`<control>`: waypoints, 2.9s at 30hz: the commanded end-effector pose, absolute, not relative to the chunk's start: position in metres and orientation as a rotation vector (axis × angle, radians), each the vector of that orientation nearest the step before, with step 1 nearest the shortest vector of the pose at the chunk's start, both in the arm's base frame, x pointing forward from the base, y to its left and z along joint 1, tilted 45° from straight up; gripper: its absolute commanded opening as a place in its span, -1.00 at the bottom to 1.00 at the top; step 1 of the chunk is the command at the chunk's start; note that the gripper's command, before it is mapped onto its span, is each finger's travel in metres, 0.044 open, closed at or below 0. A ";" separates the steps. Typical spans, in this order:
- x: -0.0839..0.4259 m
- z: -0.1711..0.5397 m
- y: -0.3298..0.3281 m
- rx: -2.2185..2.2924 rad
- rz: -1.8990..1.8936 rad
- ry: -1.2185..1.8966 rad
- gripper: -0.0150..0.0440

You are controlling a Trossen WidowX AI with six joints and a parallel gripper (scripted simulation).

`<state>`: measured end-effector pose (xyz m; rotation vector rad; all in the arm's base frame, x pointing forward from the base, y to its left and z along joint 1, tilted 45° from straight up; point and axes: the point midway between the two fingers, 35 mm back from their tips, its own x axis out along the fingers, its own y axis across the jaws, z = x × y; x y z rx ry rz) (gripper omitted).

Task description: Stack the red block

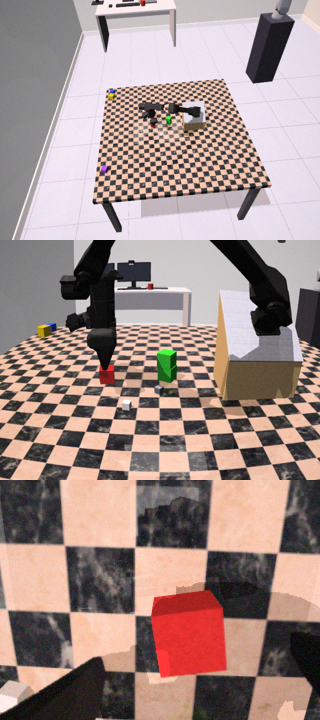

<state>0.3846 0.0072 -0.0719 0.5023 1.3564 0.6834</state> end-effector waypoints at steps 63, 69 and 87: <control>0.384 -0.082 0.018 0.511 0.687 1.361 -0.49; 0.382 -0.060 -0.004 0.510 0.686 1.361 -0.49; 0.377 -0.019 -0.046 0.510 0.684 1.362 -0.49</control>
